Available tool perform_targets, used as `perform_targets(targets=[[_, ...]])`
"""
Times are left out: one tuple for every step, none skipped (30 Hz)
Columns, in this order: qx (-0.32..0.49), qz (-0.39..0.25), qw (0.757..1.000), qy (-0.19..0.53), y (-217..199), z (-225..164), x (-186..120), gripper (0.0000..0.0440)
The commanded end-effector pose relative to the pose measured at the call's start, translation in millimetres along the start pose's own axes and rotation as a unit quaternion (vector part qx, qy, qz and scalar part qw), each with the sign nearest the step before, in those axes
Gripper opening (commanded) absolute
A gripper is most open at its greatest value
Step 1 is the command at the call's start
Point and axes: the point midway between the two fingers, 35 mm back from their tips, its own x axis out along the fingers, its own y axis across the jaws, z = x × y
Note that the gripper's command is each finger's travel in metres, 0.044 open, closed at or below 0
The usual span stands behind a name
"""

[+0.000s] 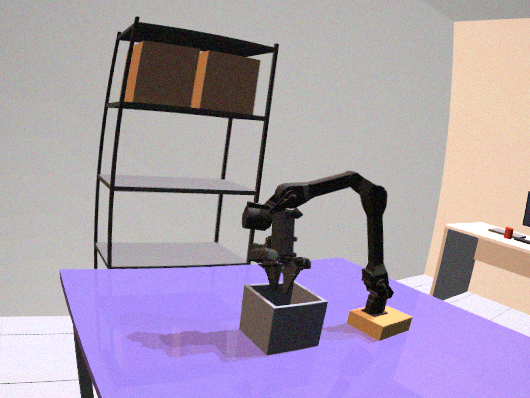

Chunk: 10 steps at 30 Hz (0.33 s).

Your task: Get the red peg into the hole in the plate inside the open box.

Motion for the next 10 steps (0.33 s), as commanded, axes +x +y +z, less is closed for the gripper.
perform_targets(targets=[[-0.002,0.011,1.000,0.009,5,1,-6,0.0228],[-0.002,0.013,1.000,0.012,6,1,-7,0.0235],[-0.003,0.016,1.000,0.013,7,2,-9,0.0241],[-0.003,0.019,1.000,0.016,9,2,-10,0.0243],[-0.004,0.022,1.000,0.017,10,2,-12,0.0249],[-0.005,0.025,1.000,0.018,11,3,-14,0.0252],[-0.006,0.027,0.999,0.019,13,4,-16,0.0256],[-0.008,0.030,0.999,0.020,14,5,-18,0.0256],[-0.010,0.033,0.999,0.020,15,6,-20,0.0248],[-0.013,0.036,0.999,0.019,16,7,-22,0.0242]])
